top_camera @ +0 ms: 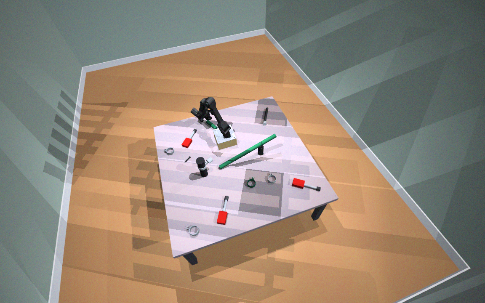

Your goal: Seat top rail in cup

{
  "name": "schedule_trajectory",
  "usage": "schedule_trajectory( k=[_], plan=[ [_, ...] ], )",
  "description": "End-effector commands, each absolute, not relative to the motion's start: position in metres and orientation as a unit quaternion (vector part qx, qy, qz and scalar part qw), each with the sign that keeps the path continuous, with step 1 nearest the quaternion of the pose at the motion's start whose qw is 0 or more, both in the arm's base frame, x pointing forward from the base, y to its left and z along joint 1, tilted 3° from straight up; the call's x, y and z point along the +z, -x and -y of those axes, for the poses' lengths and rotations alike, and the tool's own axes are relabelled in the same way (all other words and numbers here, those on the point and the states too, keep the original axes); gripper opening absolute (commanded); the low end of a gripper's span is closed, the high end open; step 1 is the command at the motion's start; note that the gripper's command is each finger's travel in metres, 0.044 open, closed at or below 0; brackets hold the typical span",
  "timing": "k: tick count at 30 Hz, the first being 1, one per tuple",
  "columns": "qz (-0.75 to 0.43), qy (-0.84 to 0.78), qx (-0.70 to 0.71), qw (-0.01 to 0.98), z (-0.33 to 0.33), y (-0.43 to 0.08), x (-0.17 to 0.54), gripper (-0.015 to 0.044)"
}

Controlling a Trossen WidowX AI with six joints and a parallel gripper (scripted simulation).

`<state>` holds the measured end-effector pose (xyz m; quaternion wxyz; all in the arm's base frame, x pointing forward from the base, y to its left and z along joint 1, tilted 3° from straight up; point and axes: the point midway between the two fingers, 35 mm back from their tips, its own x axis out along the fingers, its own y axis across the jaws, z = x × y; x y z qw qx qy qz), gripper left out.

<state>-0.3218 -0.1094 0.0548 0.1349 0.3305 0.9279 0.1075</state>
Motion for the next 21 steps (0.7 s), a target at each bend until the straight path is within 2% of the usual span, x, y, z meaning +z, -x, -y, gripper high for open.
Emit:
schedule_trajectory(
  k=[1,3,7,12,21],
  plan=[
    [-0.929,-0.328,0.104,0.138,0.110,0.322,0.054,0.0426],
    [-0.935,-0.306,0.076,0.160,0.121,0.322,0.048,0.0440],
    [-0.963,-0.206,-0.016,0.173,0.186,0.293,0.057,0.0440],
    [-0.973,-0.087,-0.084,0.197,0.249,0.236,0.071,0.0440],
    [-0.933,0.052,-0.207,0.289,0.311,0.139,0.087,0.0440]
  ],
)
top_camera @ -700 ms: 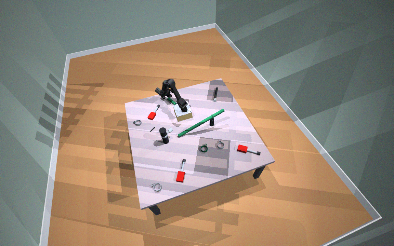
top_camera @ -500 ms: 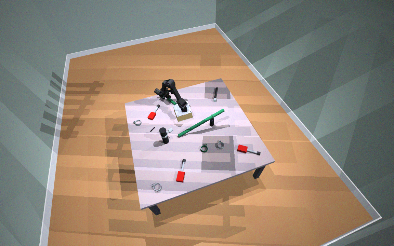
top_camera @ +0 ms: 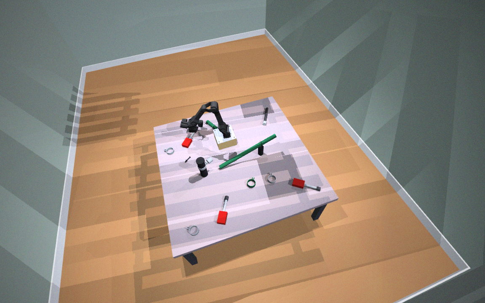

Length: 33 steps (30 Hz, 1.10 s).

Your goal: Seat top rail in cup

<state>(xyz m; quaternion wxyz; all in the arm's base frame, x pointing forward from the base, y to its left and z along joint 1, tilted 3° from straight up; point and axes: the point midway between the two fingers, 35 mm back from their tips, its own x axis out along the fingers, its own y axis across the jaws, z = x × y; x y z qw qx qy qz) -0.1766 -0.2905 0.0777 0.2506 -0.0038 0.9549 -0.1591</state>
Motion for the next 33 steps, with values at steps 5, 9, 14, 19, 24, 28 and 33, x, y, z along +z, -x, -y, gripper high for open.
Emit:
schedule_trajectory(
  k=[5,9,14,19,24,28,33],
  plan=[
    [-0.869,0.136,-0.279,0.386,0.331,0.052,0.099,0.0440],
    [-0.807,0.179,-0.307,0.472,0.328,-0.018,0.111,0.0440],
    [-0.720,0.205,-0.312,0.585,0.300,-0.102,0.126,0.0440],
    [-0.633,0.199,-0.283,0.692,0.248,-0.173,0.141,0.0440],
    [-0.559,0.163,-0.223,0.782,0.177,-0.221,0.156,0.0440],
    [-0.513,0.118,-0.157,0.836,0.114,-0.241,0.168,0.0440],
    [-0.479,0.047,-0.059,0.875,0.033,-0.241,0.183,0.0440]
  ],
)
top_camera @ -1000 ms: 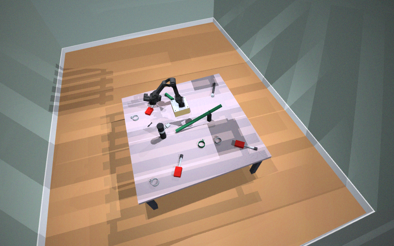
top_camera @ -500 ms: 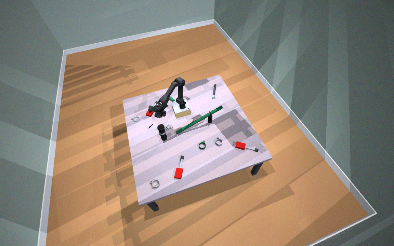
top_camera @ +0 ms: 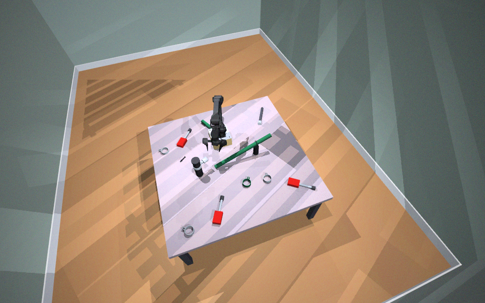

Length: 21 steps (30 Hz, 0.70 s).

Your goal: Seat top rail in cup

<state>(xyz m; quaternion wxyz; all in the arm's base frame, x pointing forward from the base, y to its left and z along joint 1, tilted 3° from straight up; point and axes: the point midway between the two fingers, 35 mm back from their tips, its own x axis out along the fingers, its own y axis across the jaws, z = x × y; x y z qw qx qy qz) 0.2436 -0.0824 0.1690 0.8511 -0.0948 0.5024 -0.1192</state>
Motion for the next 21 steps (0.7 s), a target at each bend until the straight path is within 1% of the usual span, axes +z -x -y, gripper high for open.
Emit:
schedule_trajectory(
  k=[1,4,11,15,21],
  plan=[
    [-0.475,0.032,-0.038,0.878,0.018,-0.238,0.186,0.0440],
    [-0.473,0.010,-0.008,0.881,-0.004,-0.232,0.190,0.0440],
    [-0.476,0.025,0.001,0.879,-0.002,-0.232,0.189,0.0440],
    [-0.491,0.108,0.052,0.863,0.012,-0.237,0.187,0.0440],
    [-0.495,0.267,0.173,0.808,0.043,-0.244,0.183,0.0440]
  ],
)
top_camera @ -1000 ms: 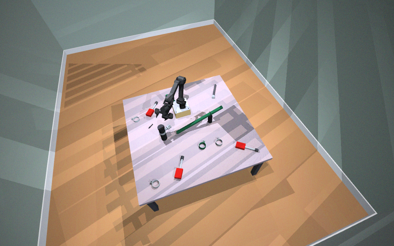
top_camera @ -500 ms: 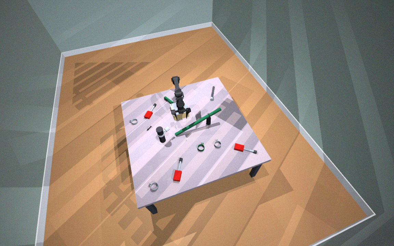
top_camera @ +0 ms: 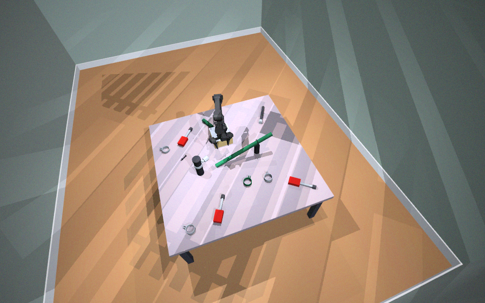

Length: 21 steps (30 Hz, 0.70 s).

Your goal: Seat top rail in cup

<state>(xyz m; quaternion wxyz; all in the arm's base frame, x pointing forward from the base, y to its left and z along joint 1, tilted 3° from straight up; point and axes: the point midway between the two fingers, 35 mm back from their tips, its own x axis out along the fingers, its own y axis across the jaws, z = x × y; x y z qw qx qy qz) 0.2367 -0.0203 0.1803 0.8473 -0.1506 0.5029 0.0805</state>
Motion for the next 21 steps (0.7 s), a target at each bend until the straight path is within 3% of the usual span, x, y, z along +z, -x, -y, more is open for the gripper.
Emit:
schedule_trajectory(
  k=[1,8,21],
  plan=[
    [-0.492,0.292,0.194,0.797,0.048,-0.245,0.182,0.0440],
    [-0.434,0.445,0.332,0.709,0.089,-0.246,0.177,0.0440],
    [-0.320,0.556,0.425,0.638,0.152,-0.236,0.172,0.0440]
  ],
)
